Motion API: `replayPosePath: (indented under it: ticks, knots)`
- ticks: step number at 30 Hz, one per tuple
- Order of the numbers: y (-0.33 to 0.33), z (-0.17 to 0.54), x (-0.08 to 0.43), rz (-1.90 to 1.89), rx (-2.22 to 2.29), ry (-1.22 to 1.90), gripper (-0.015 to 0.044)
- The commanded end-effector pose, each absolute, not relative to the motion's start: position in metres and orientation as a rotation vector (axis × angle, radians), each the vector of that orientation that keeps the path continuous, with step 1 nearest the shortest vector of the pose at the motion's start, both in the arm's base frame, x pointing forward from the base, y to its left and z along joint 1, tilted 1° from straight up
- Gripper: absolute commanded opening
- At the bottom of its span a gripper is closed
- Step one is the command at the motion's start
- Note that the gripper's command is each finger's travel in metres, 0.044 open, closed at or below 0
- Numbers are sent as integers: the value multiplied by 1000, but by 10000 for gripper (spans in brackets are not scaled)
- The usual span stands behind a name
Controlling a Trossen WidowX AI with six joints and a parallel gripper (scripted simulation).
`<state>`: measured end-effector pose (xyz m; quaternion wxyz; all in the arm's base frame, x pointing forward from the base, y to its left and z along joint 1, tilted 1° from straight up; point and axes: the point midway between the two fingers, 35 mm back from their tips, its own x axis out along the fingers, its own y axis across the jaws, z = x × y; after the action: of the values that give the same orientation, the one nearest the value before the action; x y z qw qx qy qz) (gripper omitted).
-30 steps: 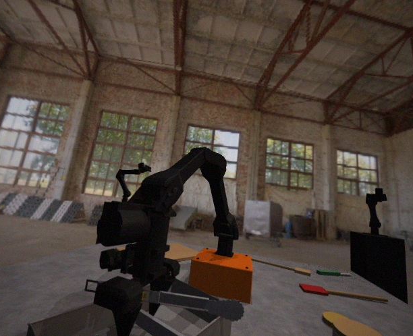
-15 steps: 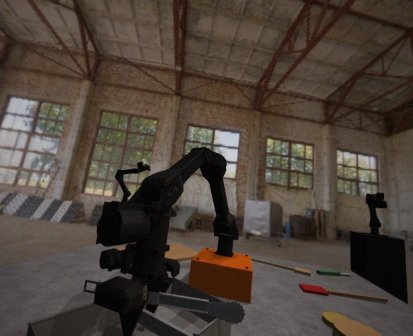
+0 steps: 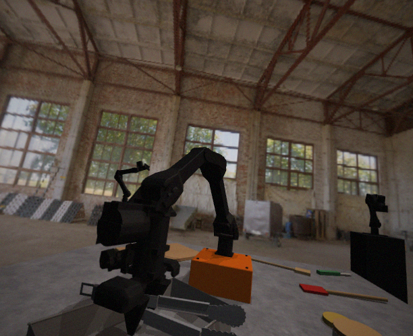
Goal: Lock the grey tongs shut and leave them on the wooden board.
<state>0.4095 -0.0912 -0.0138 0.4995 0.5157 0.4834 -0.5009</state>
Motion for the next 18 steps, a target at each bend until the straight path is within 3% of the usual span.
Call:
replayPosePath:
  ticks: [1,18]
  knots:
    - [-91,-13,410,-1211,1247,1169,174]
    - [-91,-13,410,-1211,1247,1169,61]
